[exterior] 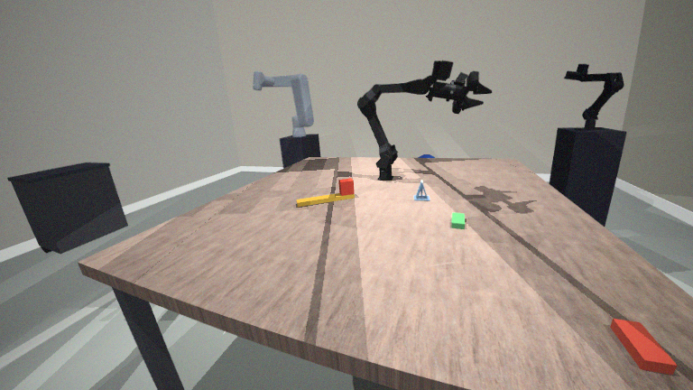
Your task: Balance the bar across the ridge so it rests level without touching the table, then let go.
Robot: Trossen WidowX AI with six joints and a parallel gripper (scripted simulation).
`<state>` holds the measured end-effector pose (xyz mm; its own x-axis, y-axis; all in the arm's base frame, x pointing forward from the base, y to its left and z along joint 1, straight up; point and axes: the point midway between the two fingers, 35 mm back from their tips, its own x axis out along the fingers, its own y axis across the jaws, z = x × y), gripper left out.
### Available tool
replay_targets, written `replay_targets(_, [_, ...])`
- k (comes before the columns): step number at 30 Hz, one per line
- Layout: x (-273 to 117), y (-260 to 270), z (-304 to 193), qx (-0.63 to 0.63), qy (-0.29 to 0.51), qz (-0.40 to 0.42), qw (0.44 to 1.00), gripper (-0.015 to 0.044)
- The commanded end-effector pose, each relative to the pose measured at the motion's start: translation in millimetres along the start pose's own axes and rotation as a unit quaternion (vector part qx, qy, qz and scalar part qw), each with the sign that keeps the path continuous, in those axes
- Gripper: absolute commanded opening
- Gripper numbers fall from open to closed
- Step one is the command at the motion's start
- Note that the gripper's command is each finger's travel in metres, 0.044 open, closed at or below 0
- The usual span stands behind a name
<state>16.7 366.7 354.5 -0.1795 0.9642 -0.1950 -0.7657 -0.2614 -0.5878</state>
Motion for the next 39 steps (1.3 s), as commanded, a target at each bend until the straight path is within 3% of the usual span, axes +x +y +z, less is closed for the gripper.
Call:
replay_targets(1, [-1,-18,-23,0.04,0.04,-0.019,0.998,0.0315])
replay_targets(20, [-35,-82,-121,0.204,0.188,-0.111,0.954,0.0315])
replay_targets(39, [-104,-125,-213,0.367,0.302,-0.22,0.852,0.0315])
